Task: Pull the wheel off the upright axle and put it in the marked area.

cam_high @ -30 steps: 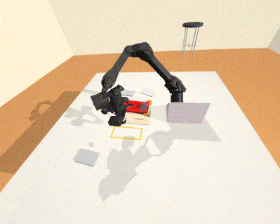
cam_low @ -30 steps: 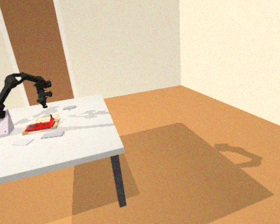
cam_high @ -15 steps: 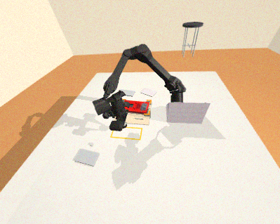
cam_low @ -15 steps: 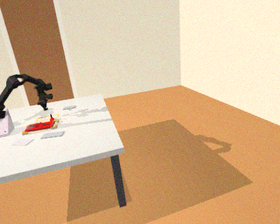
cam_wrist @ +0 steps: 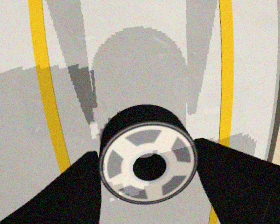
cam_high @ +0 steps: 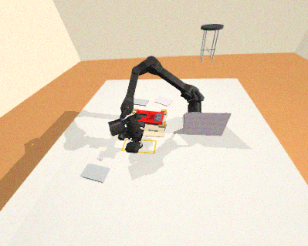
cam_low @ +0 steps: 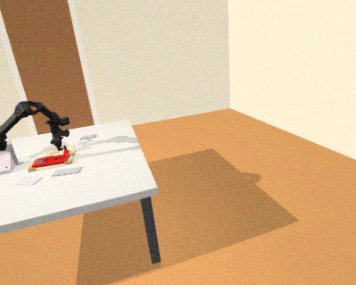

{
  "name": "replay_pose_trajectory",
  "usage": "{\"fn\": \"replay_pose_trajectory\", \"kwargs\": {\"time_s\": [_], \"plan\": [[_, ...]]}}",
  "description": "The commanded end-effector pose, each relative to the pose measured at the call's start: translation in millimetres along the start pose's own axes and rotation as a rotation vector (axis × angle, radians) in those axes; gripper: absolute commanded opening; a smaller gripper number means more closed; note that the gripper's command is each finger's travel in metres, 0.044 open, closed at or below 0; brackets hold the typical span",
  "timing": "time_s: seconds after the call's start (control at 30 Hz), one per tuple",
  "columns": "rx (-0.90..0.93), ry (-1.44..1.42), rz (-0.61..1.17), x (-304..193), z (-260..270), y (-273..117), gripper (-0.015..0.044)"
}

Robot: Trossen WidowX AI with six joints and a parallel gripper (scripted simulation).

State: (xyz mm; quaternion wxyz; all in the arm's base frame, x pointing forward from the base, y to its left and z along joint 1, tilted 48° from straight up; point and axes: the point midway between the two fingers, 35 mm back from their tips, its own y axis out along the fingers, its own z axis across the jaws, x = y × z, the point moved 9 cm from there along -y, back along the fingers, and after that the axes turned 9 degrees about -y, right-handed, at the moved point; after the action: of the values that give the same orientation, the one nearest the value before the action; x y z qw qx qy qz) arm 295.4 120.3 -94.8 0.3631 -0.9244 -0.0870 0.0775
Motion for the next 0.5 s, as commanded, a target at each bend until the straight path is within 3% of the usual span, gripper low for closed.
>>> {"fn": "replay_pose_trajectory", "kwargs": {"time_s": [0.0,0.3,0.47], "plan": [[0.0,0.001,0.001,0.1,-0.1,0.2,0.0053],[0.0,0.001,0.001,0.3,0.0,-1.8,0.0289],[0.0,-0.003,-0.003,1.1,1.0,-32.4,0.03]]}}
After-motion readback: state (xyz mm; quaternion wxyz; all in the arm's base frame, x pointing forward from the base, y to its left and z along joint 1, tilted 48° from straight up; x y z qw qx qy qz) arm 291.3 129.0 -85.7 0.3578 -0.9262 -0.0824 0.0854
